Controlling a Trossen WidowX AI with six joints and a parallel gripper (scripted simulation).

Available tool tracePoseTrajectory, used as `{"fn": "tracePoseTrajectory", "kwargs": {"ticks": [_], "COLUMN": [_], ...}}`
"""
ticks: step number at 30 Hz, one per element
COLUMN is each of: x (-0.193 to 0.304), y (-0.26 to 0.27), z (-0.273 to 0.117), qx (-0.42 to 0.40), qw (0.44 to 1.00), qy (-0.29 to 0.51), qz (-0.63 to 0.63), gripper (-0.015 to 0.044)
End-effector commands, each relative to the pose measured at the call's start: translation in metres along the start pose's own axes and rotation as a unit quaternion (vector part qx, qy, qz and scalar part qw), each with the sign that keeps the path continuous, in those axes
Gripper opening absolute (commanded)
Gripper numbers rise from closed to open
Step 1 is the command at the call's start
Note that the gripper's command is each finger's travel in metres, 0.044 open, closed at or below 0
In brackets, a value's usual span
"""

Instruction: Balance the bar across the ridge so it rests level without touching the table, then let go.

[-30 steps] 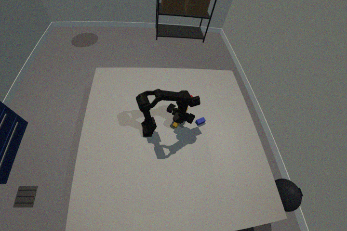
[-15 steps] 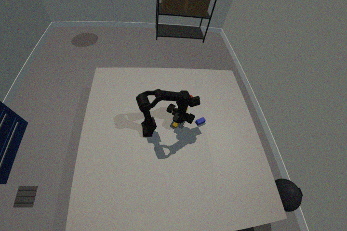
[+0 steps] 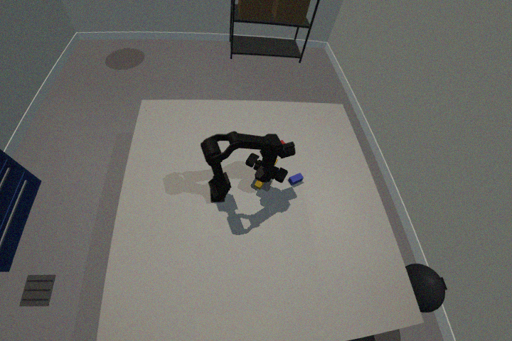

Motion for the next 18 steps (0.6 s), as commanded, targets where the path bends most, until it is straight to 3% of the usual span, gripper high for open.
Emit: {"fn": "tracePoseTrajectory", "kwargs": {"ticks": [1,18], "x": [0.0003,0.0004], "y": [0.0000,0.0000], "z": [0.0006,0.0021], "qx": [0.000,0.000], "qw": [1.000,1.000], "qy": [0.001,0.001], "qz": [0.002,0.002], "gripper": [0.0000,0.0000]}}
Point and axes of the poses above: the point midway between the two fingers, 35 mm back from their tips, its own z axis out along the fingers, its own y axis across the jaws, x = y × z, the point moved 8 cm from there along -z, back along the fingers, and after that the axes turned 5 degrees about -z, right-handed, at the moved point
